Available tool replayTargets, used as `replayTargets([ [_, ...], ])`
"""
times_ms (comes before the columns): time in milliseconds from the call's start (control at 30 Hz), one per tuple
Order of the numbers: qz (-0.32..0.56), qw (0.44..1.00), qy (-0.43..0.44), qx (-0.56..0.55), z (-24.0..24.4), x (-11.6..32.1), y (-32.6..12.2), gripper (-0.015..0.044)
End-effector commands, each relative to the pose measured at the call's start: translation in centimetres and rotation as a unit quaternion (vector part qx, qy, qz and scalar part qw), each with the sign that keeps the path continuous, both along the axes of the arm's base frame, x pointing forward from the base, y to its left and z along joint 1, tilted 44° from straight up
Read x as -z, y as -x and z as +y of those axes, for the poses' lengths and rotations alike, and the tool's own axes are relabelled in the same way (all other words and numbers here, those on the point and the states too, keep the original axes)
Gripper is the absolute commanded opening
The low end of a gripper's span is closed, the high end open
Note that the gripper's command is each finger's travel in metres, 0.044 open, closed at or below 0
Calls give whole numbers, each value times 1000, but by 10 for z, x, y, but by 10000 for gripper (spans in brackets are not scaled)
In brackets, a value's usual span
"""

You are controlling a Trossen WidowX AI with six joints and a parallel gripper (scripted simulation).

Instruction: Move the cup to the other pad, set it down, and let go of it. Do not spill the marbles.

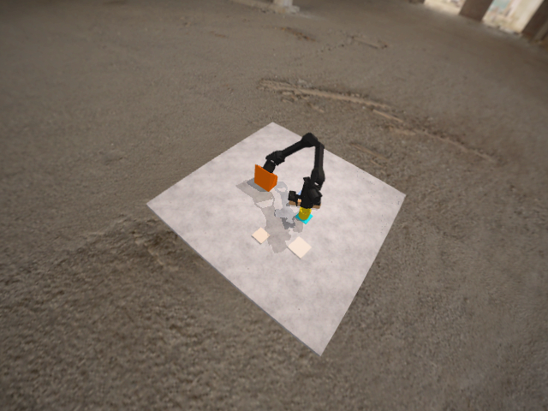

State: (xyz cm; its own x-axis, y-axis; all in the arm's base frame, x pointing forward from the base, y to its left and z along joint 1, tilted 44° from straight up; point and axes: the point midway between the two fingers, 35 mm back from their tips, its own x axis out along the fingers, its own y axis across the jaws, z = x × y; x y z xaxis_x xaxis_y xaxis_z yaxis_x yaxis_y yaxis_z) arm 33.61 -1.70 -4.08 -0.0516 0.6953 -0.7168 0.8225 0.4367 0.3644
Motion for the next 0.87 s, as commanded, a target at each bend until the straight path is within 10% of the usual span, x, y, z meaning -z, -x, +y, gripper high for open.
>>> replayTargets([
  [0, 0, 1000, 0, 0, -2, -1, 0, 409],
  [833, -1, 1000, 2, 2, -41, -44, -3, 440],
])
